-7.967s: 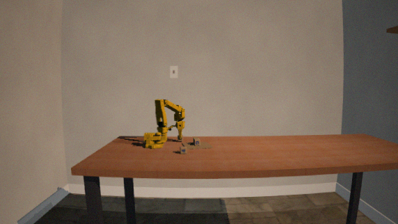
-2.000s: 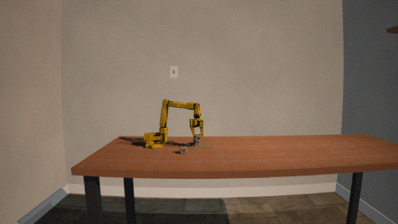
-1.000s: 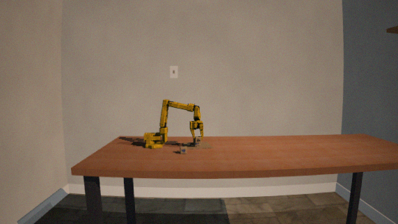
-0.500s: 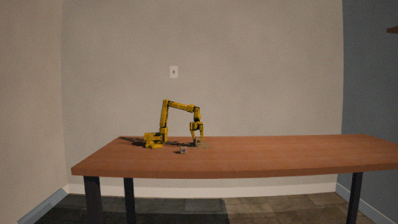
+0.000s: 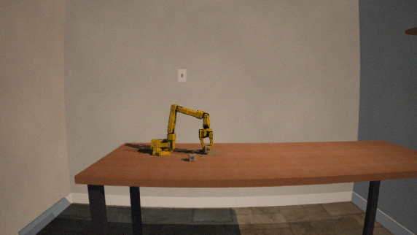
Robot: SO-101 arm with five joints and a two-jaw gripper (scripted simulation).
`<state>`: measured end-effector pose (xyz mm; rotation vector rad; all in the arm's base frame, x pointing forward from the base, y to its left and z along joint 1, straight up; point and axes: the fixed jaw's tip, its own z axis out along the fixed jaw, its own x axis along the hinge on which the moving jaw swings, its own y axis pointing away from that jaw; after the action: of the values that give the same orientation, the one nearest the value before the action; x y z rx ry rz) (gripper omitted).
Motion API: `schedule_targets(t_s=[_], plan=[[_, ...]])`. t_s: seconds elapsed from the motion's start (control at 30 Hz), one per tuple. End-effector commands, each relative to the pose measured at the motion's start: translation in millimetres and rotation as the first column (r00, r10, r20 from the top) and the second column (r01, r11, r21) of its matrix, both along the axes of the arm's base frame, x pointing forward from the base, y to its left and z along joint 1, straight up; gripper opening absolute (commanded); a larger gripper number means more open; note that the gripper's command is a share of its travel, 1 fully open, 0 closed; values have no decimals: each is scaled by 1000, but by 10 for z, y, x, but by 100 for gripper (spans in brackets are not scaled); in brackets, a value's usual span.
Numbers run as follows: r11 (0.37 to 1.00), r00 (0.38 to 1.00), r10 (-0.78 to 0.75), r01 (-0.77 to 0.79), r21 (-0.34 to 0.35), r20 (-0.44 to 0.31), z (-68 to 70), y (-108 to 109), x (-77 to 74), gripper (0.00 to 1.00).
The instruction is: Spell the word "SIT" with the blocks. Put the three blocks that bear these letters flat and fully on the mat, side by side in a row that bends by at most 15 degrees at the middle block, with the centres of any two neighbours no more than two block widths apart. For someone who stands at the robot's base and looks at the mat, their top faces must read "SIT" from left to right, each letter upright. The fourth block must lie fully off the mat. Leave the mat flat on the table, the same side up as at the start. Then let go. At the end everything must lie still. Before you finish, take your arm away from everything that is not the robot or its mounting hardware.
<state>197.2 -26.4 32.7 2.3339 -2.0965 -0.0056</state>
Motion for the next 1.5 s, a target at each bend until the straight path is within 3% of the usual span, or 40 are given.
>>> schedule_targets(t_s=[0.0,1.27,1.47], plan=[[1000,998,1,0,-7,68,84,1,81,0],[1000,998,1,-1,-7,68,-12,0,87,0],[1000,998,1,-1,-7,68,-12,0,87,8]])
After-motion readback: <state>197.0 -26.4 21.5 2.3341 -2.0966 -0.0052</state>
